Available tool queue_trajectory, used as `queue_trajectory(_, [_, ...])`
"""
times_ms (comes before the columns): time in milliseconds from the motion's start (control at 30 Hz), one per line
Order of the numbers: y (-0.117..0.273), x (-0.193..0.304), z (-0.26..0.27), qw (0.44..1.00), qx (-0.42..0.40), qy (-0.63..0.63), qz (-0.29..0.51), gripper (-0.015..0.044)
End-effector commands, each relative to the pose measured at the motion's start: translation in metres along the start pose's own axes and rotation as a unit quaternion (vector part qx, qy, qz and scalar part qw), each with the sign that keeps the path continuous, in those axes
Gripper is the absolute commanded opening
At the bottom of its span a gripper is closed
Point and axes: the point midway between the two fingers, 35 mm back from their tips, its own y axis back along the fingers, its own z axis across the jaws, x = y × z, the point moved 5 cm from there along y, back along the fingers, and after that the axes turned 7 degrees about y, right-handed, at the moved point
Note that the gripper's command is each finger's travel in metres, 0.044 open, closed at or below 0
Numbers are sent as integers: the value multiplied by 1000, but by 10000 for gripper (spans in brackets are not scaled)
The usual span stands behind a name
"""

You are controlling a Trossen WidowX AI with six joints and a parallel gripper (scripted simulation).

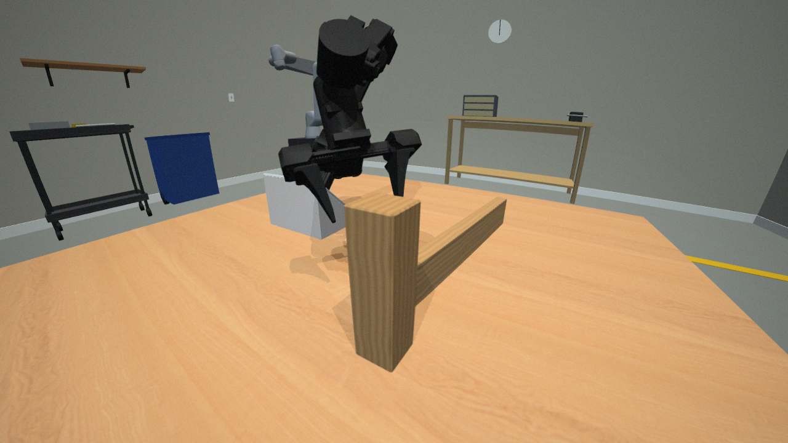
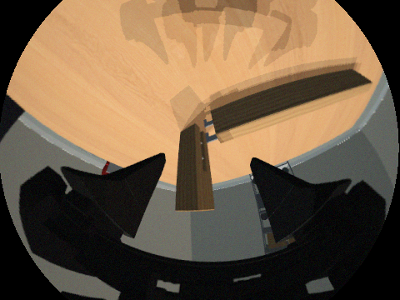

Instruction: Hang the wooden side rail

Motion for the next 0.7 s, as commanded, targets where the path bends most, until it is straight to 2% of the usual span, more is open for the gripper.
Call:
queue_trajectory(0, [1, 2, -1, 1000, 3, 3, 2, 440])
queue_trajectory(100, [0, 1, -2, 1000, -2, -22, 2, 440])
queue_trajectory(333, [-7, -1, -10, 958, -54, -282, 24, 440])
queue_trajectory(500, [-11, -3, -16, 883, -78, -459, 62, 440])
queue_trajectory(667, [-15, -4, -23, 774, -84, -618, 111, 440])
